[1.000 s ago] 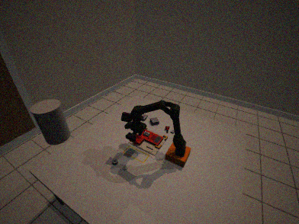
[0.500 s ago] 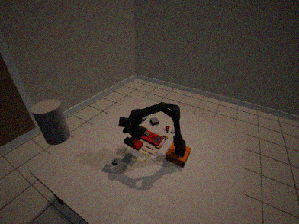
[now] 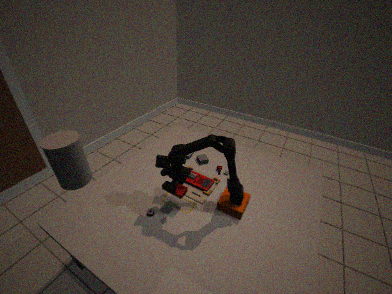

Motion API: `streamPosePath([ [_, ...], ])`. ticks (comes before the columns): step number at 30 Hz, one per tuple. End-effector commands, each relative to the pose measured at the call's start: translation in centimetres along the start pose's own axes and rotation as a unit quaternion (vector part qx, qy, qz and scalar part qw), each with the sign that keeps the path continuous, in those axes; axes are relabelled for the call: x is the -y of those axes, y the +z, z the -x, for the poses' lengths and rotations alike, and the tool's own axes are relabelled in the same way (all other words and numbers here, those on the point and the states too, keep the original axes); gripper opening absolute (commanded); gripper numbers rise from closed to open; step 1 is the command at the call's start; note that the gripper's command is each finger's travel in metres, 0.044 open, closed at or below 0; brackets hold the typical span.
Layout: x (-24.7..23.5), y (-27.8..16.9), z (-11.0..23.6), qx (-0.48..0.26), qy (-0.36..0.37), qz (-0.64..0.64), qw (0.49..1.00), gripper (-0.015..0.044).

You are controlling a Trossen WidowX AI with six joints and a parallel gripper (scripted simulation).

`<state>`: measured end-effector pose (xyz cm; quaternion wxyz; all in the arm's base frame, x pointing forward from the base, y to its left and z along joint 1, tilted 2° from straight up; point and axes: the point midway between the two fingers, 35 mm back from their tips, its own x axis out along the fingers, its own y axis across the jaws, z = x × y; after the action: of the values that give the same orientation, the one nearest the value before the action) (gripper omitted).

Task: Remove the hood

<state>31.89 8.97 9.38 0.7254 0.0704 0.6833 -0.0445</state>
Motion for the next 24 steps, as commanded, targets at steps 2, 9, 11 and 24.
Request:
streamPosePath([
  [2, 0.1, -0.1, -0.5, -0.002, -0.003, -0.002, 1.000, 0.0000],
  [9, 0.1, 0.0, -1.0, -0.002, -0.003, -0.002, 1.000, 0.0000],
  [11, 0.1, 0.0, -1.1, -0.002, -0.003, -0.002, 1.000, 0.0000],
  [24, 0.1, 0.0, -2.0, -0.002, -0.003, -0.002, 1.000, 0.0000],
])
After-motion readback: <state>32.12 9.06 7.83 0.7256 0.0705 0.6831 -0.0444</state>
